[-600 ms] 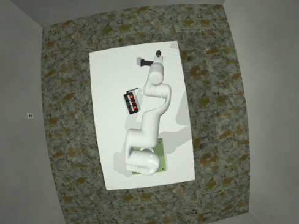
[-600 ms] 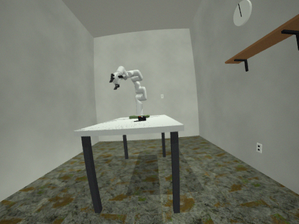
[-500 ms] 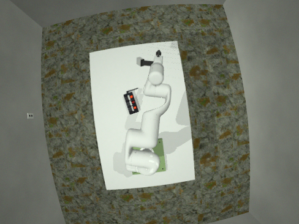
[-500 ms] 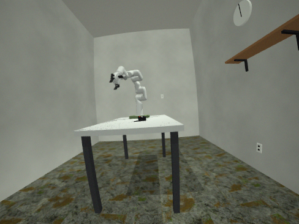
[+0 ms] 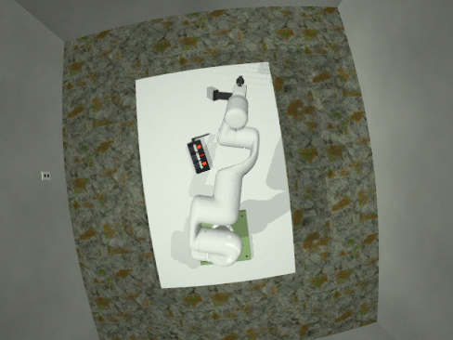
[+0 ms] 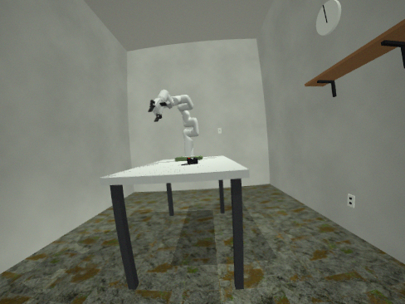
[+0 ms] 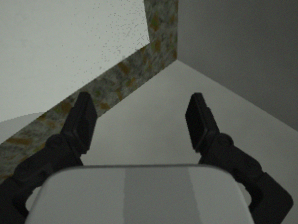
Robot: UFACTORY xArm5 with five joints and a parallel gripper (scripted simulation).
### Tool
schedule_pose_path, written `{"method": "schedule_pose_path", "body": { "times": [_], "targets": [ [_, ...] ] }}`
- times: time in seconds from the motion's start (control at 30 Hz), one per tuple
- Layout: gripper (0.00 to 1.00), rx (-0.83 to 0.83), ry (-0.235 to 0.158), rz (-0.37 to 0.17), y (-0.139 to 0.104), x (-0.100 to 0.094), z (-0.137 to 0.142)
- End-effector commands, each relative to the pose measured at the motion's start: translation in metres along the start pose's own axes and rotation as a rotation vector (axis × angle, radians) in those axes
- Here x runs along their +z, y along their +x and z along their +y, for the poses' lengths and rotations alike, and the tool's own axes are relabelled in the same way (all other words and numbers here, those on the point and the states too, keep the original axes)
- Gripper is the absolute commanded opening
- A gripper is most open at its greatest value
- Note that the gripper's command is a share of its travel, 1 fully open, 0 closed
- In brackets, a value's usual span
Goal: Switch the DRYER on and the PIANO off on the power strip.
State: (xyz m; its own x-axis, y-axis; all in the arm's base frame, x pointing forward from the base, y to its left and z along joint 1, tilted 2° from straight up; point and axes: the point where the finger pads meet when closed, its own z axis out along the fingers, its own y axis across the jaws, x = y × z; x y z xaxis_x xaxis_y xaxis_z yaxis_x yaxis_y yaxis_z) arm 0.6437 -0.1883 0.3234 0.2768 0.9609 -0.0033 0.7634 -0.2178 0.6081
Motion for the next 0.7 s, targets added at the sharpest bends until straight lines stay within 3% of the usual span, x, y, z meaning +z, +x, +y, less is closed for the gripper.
{"method": "schedule_pose_path", "body": {
  "times": [0.0,0.17,0.33,0.37,0.43,0.5,0.57,0.63,0.67],
  "targets": [
    [1.00,-0.002,-0.004,0.000,0.000,-0.002,0.002],
    [1.00,-0.078,0.031,0.009,0.009,0.006,-0.010],
    [1.00,-0.318,0.139,0.051,0.036,0.025,-0.048],
    [1.00,-0.318,0.139,0.051,0.036,0.025,-0.048],
    [1.00,-0.462,0.200,0.084,0.051,0.035,-0.072],
    [1.00,-0.462,0.200,0.084,0.051,0.035,-0.072],
    [1.00,-0.625,0.267,0.131,0.068,0.045,-0.100],
    [1.00,-0.628,0.268,0.131,0.068,0.045,-0.100],
    [1.00,-0.717,0.303,0.161,0.077,0.049,-0.115]
  ]
}}
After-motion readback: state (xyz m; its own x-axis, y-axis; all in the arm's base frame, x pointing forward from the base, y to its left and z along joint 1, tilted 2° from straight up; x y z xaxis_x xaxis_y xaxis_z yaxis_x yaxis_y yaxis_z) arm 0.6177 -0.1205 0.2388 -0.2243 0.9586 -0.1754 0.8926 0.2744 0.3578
